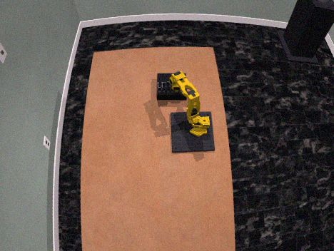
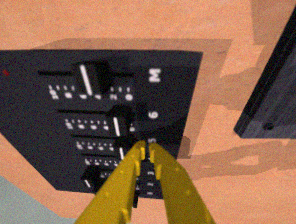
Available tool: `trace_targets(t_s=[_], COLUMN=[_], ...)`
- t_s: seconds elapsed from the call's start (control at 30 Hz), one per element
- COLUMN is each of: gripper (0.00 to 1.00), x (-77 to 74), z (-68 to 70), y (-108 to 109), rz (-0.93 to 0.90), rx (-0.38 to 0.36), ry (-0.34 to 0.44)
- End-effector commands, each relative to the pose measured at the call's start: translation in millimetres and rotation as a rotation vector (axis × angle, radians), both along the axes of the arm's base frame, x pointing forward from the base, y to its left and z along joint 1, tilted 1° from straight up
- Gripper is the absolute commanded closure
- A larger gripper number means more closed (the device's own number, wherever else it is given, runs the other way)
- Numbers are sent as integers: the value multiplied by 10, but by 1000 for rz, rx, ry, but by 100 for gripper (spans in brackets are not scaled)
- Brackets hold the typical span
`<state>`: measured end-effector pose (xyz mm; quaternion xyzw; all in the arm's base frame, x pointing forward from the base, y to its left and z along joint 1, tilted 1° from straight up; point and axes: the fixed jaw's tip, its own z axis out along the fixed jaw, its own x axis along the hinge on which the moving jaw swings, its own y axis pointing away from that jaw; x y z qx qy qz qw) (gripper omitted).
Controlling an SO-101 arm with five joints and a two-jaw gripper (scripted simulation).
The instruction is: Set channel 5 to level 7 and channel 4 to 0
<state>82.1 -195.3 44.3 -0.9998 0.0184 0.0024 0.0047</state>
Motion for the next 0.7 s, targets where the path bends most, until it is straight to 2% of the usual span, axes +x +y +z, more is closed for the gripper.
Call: trace_targets(t_s=[0.0, 0.67], gripper=[100, 100], x=[-26, -28], z=[-3, -3], y=[-23, -63], rz=[-6, -6], rx=[6, 6], ry=[2, 2])
